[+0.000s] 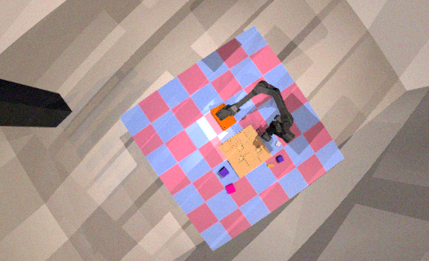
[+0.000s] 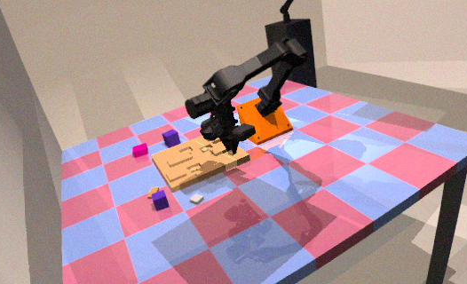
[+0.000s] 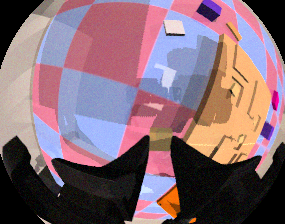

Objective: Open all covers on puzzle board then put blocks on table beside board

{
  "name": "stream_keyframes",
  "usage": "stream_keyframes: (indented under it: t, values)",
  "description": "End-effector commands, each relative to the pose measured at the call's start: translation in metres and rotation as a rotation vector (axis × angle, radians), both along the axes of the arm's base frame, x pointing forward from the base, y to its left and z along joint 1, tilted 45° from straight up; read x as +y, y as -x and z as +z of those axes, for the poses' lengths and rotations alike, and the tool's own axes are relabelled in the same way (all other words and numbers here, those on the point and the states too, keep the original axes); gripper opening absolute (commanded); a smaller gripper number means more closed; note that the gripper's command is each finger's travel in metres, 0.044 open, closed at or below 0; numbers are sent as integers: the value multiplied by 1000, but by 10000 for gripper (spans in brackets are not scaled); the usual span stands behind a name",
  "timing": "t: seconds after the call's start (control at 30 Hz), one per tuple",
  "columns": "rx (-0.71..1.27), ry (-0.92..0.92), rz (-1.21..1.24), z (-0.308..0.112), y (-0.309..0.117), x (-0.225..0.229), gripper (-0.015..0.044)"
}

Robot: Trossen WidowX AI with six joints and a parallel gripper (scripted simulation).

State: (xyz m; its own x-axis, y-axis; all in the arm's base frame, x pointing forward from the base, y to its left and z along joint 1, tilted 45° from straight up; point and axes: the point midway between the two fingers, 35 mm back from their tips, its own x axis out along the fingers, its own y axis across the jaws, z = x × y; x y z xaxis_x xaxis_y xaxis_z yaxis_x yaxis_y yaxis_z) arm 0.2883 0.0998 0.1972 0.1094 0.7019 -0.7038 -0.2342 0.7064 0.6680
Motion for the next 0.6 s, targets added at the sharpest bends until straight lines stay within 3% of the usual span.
stream_keyframes:
  t: [0.0,0.57]
  values:
    - [5,0,-1,-6,-1,6,80]
    - [5,2,-1,-26,-7,25,80]
